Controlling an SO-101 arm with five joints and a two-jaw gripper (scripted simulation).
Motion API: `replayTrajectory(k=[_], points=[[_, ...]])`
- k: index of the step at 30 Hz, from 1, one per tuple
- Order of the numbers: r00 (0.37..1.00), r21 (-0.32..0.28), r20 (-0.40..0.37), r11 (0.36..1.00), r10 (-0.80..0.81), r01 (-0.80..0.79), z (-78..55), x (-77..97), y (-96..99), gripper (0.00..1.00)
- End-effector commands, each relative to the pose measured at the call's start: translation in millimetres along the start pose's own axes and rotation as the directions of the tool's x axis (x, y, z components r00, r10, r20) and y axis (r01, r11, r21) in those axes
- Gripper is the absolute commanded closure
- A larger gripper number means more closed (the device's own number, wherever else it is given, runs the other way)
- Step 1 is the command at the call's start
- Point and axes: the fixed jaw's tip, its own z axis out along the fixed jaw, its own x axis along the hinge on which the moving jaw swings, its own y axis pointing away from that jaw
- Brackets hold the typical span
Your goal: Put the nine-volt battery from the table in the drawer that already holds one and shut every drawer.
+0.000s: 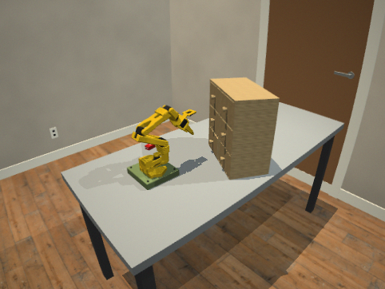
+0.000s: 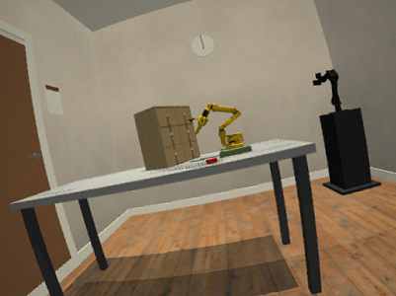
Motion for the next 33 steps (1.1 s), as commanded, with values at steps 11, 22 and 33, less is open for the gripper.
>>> replayTrajectory(k=[11, 22, 33], points=[[0.950, 0.154, 0.257, 0.963, 0.178, -0.222, -18.8, -29.3, -46.6, 0.79], [0.839, 0.282, 0.489, 0.867, 0.238, -0.411, -49.8, -42.9, -92.0, 0.79], [0.794, 0.320, 0.561, 0.824, 0.233, -0.468, -63.1, -44.8, -105.9, 0.79]])
